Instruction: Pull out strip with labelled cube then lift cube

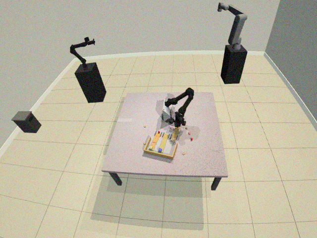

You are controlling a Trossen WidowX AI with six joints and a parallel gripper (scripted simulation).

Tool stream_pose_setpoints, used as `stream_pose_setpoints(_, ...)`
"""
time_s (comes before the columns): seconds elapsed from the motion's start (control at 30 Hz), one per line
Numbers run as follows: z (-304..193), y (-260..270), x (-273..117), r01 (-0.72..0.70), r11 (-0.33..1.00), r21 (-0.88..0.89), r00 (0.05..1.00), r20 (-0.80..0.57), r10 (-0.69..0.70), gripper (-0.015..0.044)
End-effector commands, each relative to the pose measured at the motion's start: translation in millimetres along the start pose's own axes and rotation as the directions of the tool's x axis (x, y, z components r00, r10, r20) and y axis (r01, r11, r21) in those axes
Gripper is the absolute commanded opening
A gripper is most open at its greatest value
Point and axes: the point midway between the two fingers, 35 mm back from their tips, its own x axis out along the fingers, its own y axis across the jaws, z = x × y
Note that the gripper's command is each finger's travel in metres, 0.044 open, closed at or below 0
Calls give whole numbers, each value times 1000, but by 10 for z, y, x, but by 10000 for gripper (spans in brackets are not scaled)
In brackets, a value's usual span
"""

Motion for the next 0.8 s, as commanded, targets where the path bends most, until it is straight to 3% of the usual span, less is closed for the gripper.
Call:
stream_pose_setpoints(0.0,-119,-19,60,7,1000,6,999,-38,-6,0)
stream_pose_setpoints(0.2,34,3,-401,9,1000,4,999,-36,-9,0)
stream_pose_setpoints(0.3,33,5,-419,8,1000,5,999,-37,-8,0)
stream_pose_setpoints(0.5,288,-17,-420,13,991,132,999,-36,-8,157)
stream_pose_setpoints(0.77,619,-38,-459,13,991,135,999,-35,-9,368)
